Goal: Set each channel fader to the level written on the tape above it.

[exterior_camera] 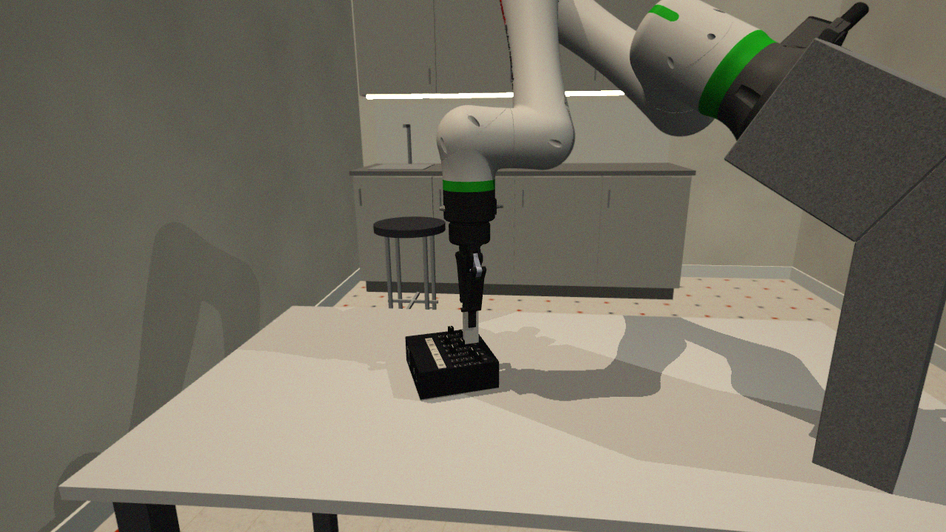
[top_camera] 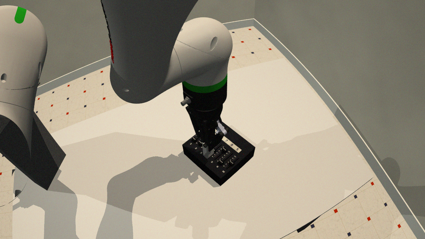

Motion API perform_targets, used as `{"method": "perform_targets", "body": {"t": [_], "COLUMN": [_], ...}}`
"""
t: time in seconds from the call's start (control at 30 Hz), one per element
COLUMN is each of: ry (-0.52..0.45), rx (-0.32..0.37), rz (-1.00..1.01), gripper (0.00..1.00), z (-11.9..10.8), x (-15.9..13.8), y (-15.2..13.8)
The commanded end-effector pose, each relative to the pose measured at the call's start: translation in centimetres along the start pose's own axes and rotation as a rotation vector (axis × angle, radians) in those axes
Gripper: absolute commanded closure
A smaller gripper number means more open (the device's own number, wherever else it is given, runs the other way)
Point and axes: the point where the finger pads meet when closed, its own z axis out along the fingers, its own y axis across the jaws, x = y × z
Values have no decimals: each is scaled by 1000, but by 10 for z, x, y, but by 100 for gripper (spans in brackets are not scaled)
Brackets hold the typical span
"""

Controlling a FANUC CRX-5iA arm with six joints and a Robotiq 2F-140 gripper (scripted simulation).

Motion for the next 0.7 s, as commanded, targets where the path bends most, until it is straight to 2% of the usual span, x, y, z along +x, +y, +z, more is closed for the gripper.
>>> {"method": "perform_targets", "body": {"t": [0.0,0.67], "ry": [0,0], "rx": [0,0], "rz": [0,0], "gripper": [100,100], "z": [0,0], "x": [2,13], "y": [0,0]}}
